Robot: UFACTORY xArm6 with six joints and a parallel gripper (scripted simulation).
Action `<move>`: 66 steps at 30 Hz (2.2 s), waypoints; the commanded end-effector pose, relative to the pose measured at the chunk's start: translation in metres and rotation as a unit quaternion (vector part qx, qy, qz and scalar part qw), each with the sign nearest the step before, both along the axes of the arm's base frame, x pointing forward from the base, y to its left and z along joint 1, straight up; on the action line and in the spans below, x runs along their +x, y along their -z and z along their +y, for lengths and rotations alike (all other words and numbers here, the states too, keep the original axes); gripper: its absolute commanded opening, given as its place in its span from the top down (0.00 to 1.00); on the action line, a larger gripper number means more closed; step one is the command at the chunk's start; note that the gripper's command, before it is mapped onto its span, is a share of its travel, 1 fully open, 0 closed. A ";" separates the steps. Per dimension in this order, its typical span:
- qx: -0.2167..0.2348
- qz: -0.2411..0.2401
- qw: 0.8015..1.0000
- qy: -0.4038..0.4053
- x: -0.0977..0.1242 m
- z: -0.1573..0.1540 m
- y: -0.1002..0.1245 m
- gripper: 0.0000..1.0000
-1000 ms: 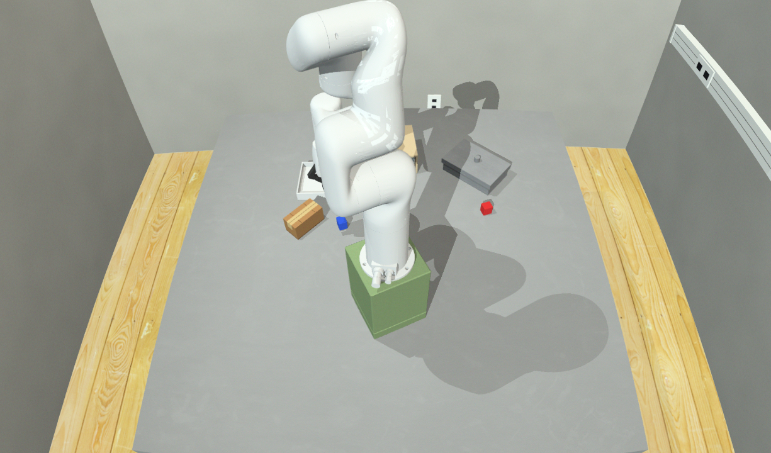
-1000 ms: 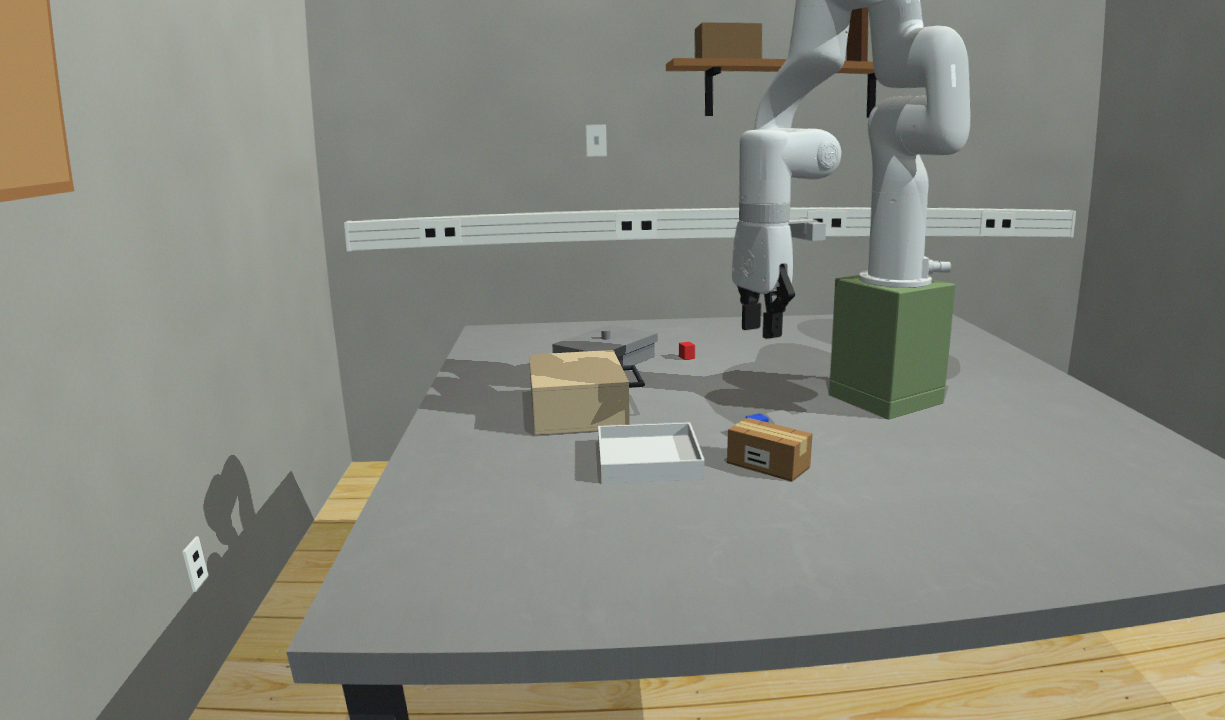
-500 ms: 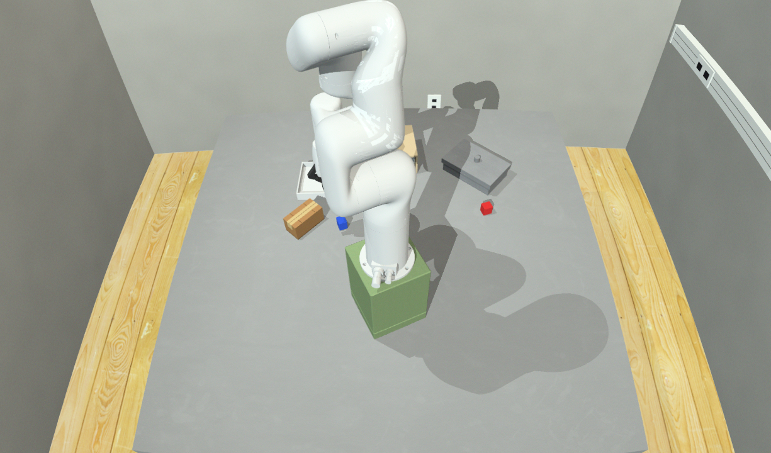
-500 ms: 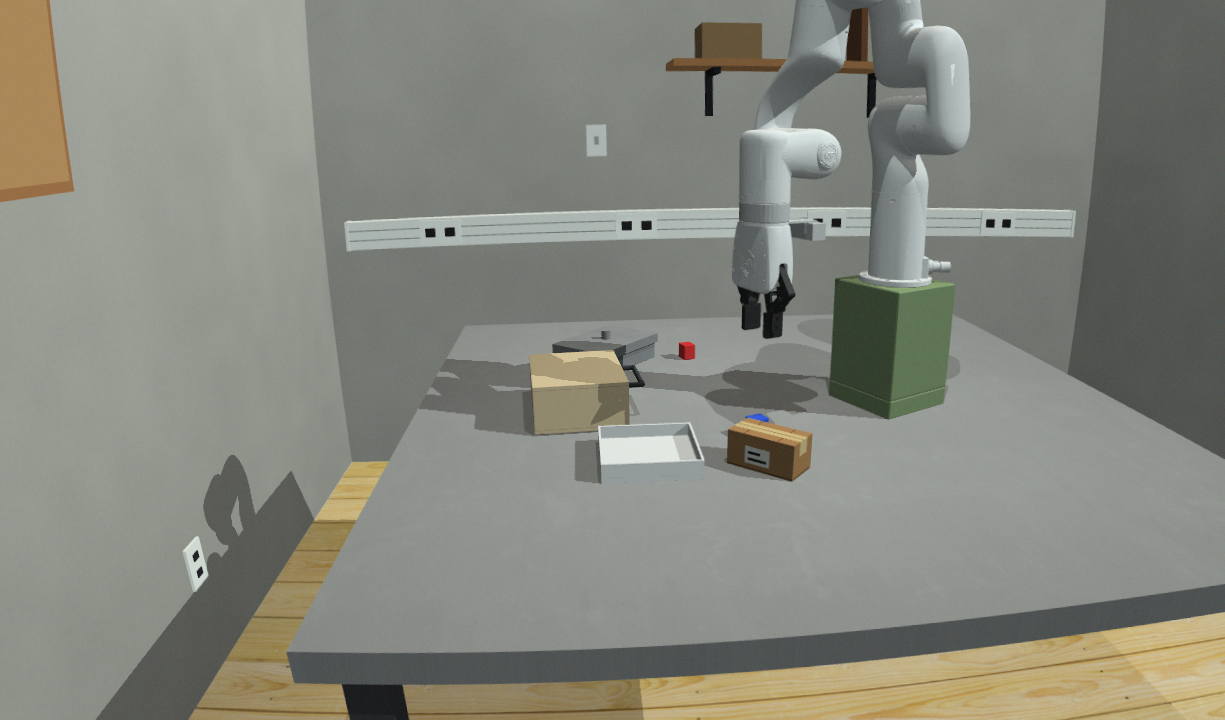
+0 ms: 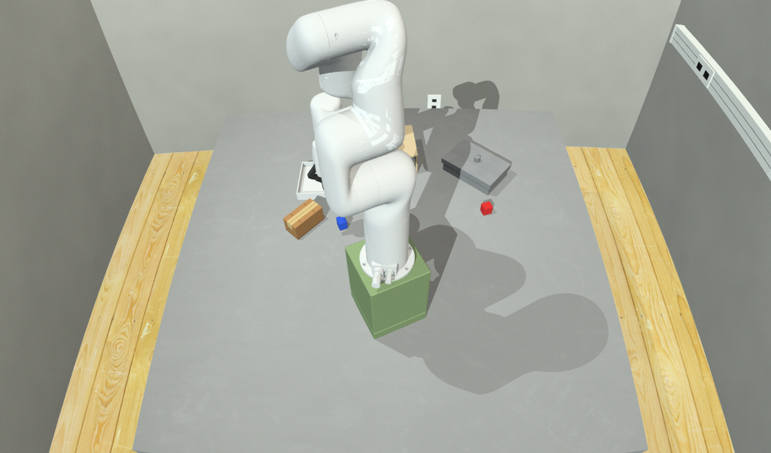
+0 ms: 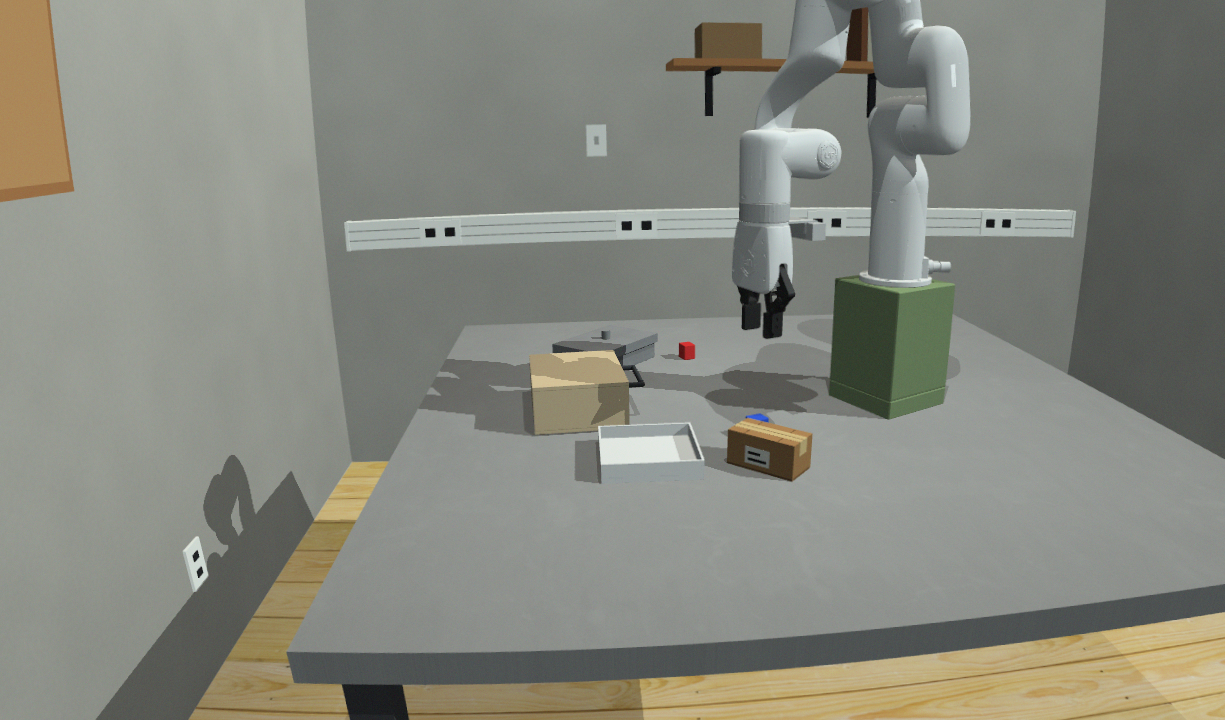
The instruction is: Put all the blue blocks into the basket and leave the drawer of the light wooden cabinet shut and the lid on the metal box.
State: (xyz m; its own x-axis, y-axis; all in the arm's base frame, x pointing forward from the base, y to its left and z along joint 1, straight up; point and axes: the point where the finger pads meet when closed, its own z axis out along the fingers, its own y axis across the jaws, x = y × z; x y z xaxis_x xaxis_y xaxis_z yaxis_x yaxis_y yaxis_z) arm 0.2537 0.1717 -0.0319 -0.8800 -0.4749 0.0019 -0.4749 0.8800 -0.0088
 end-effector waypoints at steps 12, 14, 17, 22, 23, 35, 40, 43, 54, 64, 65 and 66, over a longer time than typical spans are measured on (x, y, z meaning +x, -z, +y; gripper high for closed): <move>0.001 -0.001 1.000 0.000 0.001 0.001 0.012 0.44; 0.001 -0.001 1.000 0.000 0.001 0.000 0.018 0.44; 0.001 -0.001 1.000 0.000 0.001 0.000 0.029 0.44; 0.001 -0.001 1.000 0.000 0.002 0.000 0.041 0.44; 0.001 -0.001 1.000 0.000 0.001 0.000 0.043 0.44; 0.001 -0.001 1.000 0.000 0.002 0.000 0.054 0.44; 0.001 -0.001 1.000 0.000 0.002 0.000 0.061 0.44; 0.001 -0.001 1.000 0.000 0.002 0.000 0.064 0.44; 0.001 -0.001 1.000 0.000 0.002 0.000 0.085 0.44; 0.001 -0.001 1.000 0.000 0.002 -0.001 0.105 0.44; 0.001 -0.001 1.000 0.000 0.002 -0.001 0.107 0.44; 0.001 -0.001 1.000 0.000 0.002 -0.001 0.109 0.44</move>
State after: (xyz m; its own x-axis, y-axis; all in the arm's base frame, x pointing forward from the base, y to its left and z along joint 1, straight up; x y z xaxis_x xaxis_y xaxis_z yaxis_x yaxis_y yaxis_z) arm 0.2549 0.1705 -0.1331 -0.8799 -0.4751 0.0020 -0.4751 0.8799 -0.0053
